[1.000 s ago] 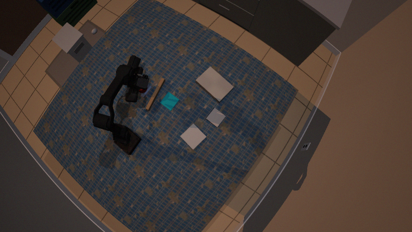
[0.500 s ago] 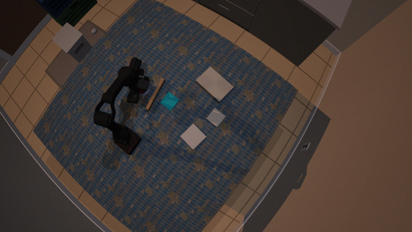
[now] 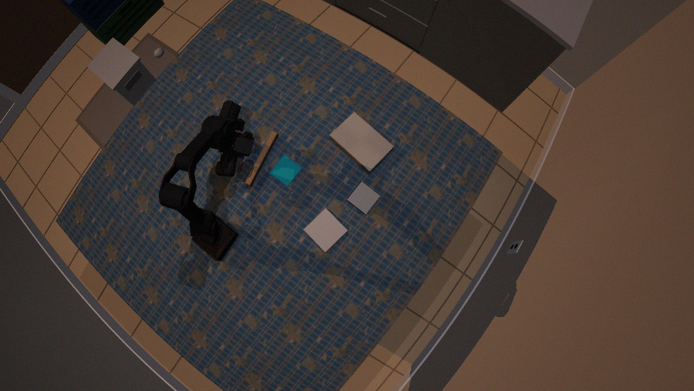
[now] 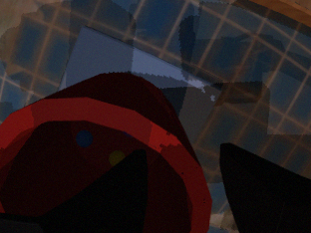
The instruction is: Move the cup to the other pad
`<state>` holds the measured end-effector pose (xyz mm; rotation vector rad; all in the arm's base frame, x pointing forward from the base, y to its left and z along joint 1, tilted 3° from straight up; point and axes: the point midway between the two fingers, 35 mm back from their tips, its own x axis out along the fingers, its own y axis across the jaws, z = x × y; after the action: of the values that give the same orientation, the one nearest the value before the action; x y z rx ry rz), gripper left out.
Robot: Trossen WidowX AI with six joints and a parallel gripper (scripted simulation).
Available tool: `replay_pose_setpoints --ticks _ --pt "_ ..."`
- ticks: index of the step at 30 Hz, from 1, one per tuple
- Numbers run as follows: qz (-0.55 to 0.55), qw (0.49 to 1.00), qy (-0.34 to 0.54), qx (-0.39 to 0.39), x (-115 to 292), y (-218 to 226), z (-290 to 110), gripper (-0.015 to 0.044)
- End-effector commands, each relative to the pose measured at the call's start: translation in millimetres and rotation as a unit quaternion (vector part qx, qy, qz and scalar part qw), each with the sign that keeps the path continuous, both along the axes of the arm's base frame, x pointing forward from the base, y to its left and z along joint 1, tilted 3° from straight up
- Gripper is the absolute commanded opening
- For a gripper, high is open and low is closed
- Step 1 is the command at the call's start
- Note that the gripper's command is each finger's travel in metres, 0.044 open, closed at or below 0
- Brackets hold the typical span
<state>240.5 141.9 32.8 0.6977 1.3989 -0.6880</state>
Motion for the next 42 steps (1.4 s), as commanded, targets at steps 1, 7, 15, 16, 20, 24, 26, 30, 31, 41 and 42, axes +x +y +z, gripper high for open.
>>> replay_pose_setpoints --ticks 1,7,15,16,20,24,26,30,31,41,42 --pt "0.002 1.000 -0.001 -0.002 0.0 -1.2 -5.3 0.0148" --pt "0.000 1.000 0.001 0.000 -0.5 -0.5 -3.4 0.0108" --pt "0.000 1.000 0.001 0.000 -0.5 -0.5 -3.4 0.0055" --pt "0.000 1.000 0.001 0.000 -0.5 -0.5 -3.4 0.0048" --pt "0.000 1.000 0.001 0.000 -0.5 -0.5 -3.4 0.0022" --pt "0.000 1.000 0.001 0.000 -0.5 -0.5 -3.4 0.0000" --pt "0.000 1.000 0.001 0.000 -0.5 -0.5 -3.4 0.0000" --pt "0.000 1.000 0.001 -0.001 -0.2 0.0 2.3 0.0000" --pt "0.000 1.000 0.000 -0.001 -0.2 0.2 5.2 0.0000" --pt "0.001 1.000 -0.001 -0.002 -3.7 1.0 44.0 0.0000" --pt "0.002 1.000 -0.001 -0.002 -4.2 1.1 47.3 0.0000"
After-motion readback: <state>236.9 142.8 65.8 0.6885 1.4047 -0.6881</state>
